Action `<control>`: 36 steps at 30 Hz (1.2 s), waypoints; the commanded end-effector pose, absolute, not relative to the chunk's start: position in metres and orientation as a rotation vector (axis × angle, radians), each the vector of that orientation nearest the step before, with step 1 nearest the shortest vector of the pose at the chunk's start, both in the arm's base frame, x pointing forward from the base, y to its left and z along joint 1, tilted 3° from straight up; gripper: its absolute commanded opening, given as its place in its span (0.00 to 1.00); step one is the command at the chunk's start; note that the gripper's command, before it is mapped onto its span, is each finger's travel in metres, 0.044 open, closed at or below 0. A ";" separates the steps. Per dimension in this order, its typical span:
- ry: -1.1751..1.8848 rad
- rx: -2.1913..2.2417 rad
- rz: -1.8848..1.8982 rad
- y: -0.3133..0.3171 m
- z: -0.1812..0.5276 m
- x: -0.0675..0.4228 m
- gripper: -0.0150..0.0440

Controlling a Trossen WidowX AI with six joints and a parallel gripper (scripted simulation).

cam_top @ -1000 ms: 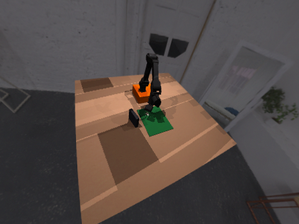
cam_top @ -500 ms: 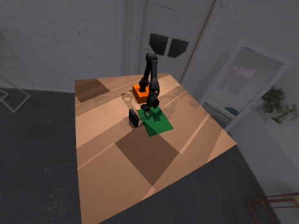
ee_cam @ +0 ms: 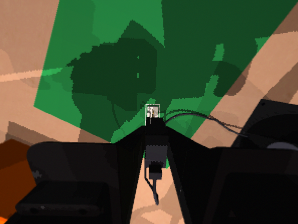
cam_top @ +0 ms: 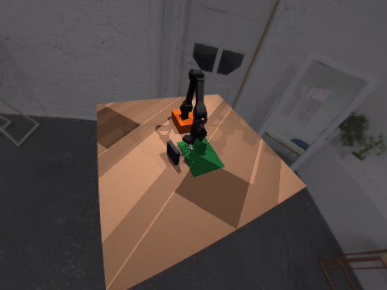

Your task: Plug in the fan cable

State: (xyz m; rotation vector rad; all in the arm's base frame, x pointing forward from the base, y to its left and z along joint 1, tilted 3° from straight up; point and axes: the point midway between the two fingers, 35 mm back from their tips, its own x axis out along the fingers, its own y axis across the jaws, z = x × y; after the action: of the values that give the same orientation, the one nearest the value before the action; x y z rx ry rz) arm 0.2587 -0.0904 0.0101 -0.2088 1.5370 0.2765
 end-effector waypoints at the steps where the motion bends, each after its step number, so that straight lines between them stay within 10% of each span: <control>1: 1.541 -0.208 0.273 -0.090 0.010 0.259 0.25; 36: 1.541 -0.212 0.277 -0.089 -0.012 0.260 0.25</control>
State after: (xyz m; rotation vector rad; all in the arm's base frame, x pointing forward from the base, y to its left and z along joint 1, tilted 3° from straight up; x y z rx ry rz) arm 0.2593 -0.0889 -0.0119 -0.2095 1.5410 0.2809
